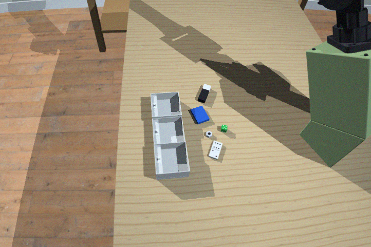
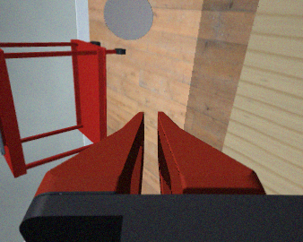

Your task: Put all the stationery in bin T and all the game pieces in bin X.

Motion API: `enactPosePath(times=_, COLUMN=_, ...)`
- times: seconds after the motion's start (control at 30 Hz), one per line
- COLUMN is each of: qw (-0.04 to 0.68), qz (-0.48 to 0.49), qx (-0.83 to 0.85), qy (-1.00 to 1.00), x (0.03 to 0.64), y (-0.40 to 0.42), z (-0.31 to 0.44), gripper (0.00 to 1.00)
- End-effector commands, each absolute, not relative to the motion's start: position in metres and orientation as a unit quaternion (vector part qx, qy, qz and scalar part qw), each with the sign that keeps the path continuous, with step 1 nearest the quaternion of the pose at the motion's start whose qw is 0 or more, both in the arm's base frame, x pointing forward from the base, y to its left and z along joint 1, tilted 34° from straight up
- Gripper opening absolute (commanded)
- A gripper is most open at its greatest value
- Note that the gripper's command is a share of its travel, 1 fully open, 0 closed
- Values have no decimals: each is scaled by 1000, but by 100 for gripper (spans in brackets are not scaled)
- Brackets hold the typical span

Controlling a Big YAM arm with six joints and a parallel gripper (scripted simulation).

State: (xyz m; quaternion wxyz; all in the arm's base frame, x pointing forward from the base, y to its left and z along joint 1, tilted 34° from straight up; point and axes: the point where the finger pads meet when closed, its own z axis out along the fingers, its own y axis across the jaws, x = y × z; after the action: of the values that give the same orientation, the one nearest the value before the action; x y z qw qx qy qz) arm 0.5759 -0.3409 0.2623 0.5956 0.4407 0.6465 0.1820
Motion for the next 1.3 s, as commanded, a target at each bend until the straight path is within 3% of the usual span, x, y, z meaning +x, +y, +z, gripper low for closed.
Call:
enactPosePath(times=0.0, qw=605, qz=167, qx=404, qy=666, x=590, y=-314, z=305, gripper=8)
enactPosePath(times=0.03, qw=588, qz=168, qx=414, qy=675, x=584, y=-302, z=276, gripper=8)
enactPosePath(times=0.17, qw=600, qz=168, qx=407, qy=668, x=588, y=-290, z=273, gripper=8)
enactPosePath(times=0.3, qw=550, qz=145, qx=406, qy=715, x=588, y=-261, z=247, gripper=8)
enactPosePath(times=0.43, qw=558, qz=146, qx=403, qy=711, x=593, y=-239, z=231, gripper=8)
enactPosePath(times=0.6, qw=510, qz=118, qx=392, qy=757, x=586, y=-203, z=206, gripper=8)
enactPosePath(times=0.77, qw=512, qz=110, qx=378, qy=763, x=594, y=-188, z=215, gripper=8)
enactPosePath(times=0.87, qw=470, qz=88, qx=368, qy=797, x=577, y=-164, z=180, gripper=8)
enactPosePath(times=0.97, qw=482, qz=90, qx=365, qy=791, x=576, y=-148, z=175, gripper=8)
enactPosePath(times=1.1, qw=429, qz=54, qx=337, qy=836, x=561, y=-121, z=151, gripper=8)
enactPosePath(times=1.27, qw=416, qz=42, qx=324, qy=849, x=550, y=-100, z=137, gripper=8)
